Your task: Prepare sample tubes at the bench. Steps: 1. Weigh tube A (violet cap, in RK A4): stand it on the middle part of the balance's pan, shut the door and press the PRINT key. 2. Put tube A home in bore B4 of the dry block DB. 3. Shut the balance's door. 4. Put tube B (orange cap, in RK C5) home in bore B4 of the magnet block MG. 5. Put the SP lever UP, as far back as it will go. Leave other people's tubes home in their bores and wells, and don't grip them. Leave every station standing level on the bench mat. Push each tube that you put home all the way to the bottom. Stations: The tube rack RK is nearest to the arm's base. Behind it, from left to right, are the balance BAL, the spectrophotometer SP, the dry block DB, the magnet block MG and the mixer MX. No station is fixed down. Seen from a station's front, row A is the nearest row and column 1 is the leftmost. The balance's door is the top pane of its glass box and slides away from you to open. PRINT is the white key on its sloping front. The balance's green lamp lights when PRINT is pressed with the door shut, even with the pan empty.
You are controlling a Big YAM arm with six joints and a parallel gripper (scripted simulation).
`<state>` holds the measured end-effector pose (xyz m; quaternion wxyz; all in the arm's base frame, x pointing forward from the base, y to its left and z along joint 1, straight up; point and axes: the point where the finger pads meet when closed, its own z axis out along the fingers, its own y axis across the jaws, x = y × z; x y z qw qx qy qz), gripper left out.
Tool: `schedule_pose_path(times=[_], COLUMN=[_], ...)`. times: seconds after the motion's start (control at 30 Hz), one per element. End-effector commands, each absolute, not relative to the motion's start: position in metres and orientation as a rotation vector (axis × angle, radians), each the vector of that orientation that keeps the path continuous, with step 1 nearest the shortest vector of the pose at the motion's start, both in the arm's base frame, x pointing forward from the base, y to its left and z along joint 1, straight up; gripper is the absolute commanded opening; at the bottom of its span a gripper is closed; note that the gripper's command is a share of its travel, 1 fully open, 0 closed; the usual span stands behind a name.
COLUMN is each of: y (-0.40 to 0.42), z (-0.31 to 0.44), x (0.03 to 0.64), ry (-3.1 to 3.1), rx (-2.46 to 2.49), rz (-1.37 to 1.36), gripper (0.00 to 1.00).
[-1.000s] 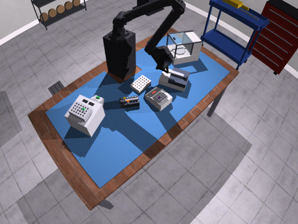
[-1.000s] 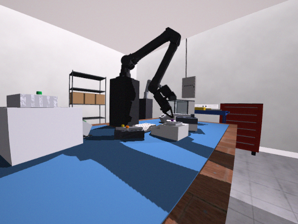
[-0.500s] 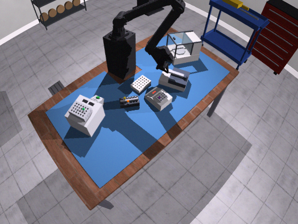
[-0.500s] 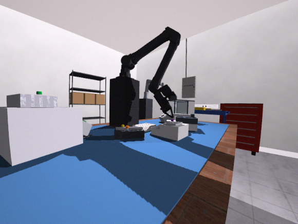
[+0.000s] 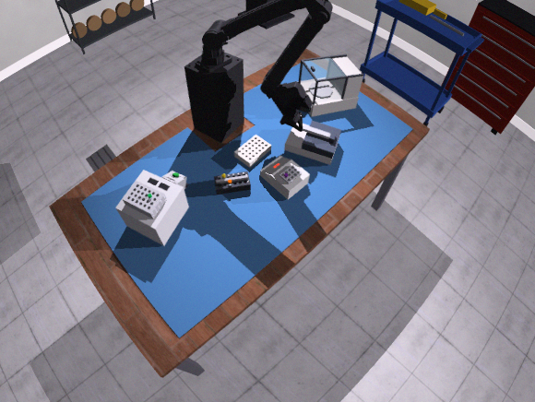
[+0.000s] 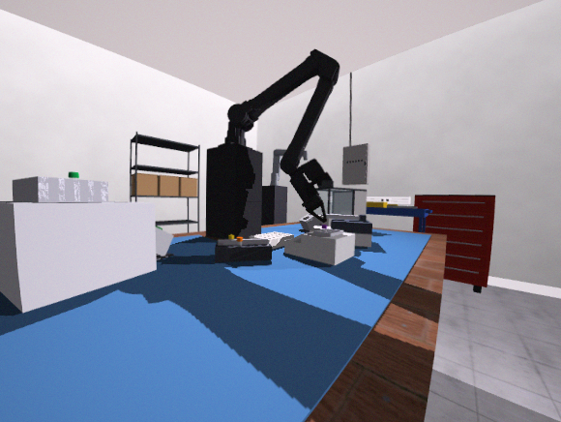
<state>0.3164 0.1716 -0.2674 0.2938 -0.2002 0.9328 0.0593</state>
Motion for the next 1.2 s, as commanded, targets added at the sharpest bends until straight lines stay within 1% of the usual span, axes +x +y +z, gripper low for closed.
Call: schedule_pose_path(times=[0.0,1.17], y=[0.191,0.198], z=[-0.24,-0.235], x=[0.369,0.379], ry=[2.363,2.36], rx=[-0.486,-0.463], rz=[0.183,0.193], gripper=[0.0,0.0])
